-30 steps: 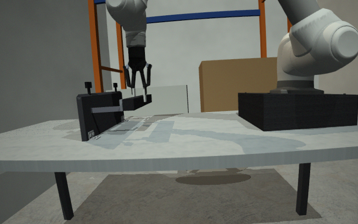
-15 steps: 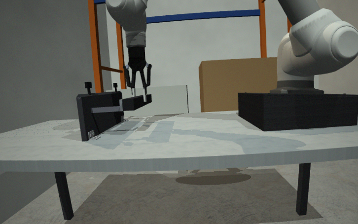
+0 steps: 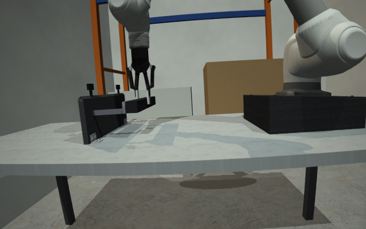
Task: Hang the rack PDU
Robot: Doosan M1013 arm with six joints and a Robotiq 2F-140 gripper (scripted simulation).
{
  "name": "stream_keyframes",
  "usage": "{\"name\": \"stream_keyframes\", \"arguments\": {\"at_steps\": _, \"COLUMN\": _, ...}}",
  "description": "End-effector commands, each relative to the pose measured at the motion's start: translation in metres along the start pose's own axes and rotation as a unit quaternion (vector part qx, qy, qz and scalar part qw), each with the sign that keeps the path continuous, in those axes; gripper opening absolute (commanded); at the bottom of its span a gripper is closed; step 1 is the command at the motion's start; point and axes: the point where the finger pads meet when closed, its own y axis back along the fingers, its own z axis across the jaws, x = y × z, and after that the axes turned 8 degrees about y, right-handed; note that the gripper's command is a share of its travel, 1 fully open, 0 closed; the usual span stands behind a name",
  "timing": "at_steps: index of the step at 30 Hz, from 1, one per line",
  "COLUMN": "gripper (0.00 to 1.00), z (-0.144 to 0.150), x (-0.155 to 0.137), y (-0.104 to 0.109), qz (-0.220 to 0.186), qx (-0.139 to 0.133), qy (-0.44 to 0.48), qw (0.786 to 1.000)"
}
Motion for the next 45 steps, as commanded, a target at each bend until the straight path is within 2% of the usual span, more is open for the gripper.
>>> {"name": "stream_keyframes", "arguments": {"at_steps": 1, "gripper": 0.00, "z": 0.0029, "x": -0.0019, "y": 0.0031, "qz": 0.001, "qx": -0.002, "qy": 0.003, "qw": 1.000}}
{"name": "stream_keyframes", "arguments": {"at_steps": 45, "gripper": 0.00, "z": 0.0100, "x": -0.0029, "y": 0.0048, "qz": 0.001, "qx": -0.002, "qy": 0.003, "qw": 1.000}}
